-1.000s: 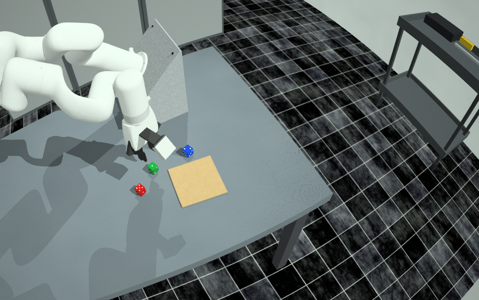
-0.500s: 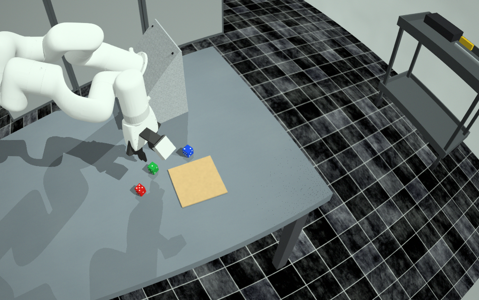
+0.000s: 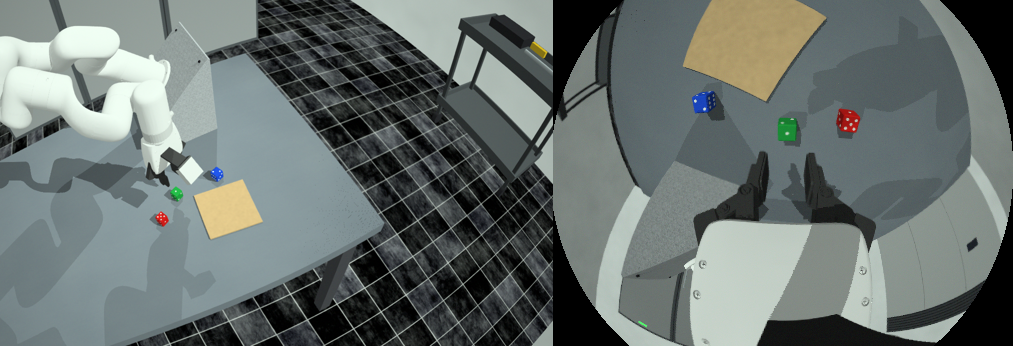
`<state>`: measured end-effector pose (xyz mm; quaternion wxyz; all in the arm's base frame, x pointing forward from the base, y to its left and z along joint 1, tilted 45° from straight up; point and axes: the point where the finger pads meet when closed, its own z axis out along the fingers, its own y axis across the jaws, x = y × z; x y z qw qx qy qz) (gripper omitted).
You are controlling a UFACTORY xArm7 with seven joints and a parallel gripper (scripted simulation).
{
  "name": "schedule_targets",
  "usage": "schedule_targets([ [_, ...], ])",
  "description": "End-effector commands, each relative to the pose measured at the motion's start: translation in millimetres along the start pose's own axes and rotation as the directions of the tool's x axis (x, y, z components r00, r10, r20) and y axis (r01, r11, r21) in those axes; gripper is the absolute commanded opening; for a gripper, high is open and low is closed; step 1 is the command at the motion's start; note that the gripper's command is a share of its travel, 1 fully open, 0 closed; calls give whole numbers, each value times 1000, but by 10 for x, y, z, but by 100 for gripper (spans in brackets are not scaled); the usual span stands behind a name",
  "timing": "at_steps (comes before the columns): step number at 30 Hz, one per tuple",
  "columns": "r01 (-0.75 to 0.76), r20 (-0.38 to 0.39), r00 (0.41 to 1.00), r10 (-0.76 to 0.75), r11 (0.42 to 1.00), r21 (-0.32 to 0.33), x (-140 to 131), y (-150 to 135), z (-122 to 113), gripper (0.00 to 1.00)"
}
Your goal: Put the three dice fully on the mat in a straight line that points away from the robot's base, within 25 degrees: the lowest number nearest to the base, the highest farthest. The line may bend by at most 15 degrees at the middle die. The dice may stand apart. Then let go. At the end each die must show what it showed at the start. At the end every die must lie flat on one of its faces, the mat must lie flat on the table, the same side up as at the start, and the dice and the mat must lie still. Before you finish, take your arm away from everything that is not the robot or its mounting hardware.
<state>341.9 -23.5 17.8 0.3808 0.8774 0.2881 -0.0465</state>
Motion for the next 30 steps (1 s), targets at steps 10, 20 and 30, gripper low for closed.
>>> schedule_targets([
  [10, 0, -4, 1000, 0, 1000, -1, 13, 0, 53, 42],
  [20, 0, -4, 1000, 0, 1000, -1, 14, -1, 158, 42],
  [30, 0, -4, 1000, 0, 1000, -1, 16, -3, 318, 42],
])
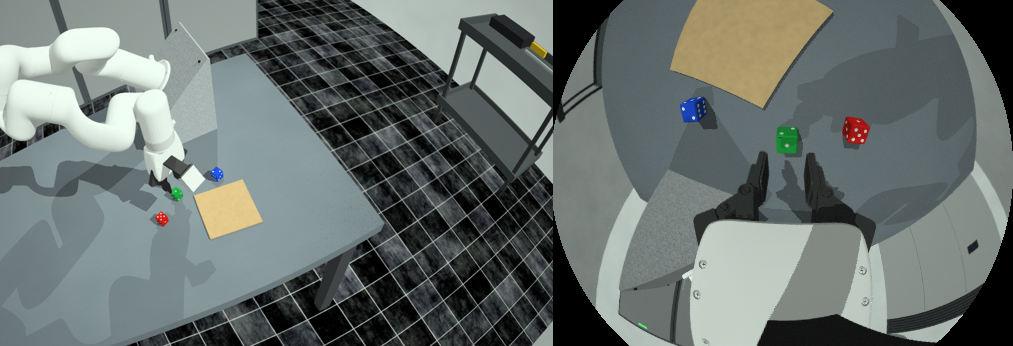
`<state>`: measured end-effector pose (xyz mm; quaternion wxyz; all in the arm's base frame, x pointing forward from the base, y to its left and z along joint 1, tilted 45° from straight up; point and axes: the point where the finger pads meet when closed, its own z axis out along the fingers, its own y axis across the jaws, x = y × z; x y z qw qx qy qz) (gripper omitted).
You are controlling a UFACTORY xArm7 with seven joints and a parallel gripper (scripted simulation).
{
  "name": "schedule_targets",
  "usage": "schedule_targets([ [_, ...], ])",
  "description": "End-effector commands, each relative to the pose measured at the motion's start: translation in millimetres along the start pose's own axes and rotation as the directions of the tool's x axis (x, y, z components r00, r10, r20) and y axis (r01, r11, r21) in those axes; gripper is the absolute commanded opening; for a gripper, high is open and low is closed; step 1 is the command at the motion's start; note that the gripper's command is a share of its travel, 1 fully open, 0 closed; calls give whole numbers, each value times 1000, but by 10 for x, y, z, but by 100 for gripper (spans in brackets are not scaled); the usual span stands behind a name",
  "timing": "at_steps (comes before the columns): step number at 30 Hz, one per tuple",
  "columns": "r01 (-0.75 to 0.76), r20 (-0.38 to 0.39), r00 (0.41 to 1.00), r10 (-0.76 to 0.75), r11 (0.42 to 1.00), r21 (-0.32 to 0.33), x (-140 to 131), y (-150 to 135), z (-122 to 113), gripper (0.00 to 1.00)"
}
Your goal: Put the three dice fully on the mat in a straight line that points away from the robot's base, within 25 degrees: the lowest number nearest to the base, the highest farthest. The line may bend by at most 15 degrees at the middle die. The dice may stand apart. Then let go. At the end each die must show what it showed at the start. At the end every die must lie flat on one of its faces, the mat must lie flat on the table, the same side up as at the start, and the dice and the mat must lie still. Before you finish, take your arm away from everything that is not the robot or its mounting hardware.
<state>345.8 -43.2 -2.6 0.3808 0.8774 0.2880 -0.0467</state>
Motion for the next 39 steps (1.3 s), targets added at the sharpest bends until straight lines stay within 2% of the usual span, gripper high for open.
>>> schedule_targets([
  [1, 0, -4, 1000, 0, 1000, -1, 15, 0, 47, 42],
  [18, 0, -4, 1000, 0, 1000, -1, 17, -2, 205, 42],
  [39, 0, -4, 1000, 0, 1000, -1, 17, -2, 220, 42],
])
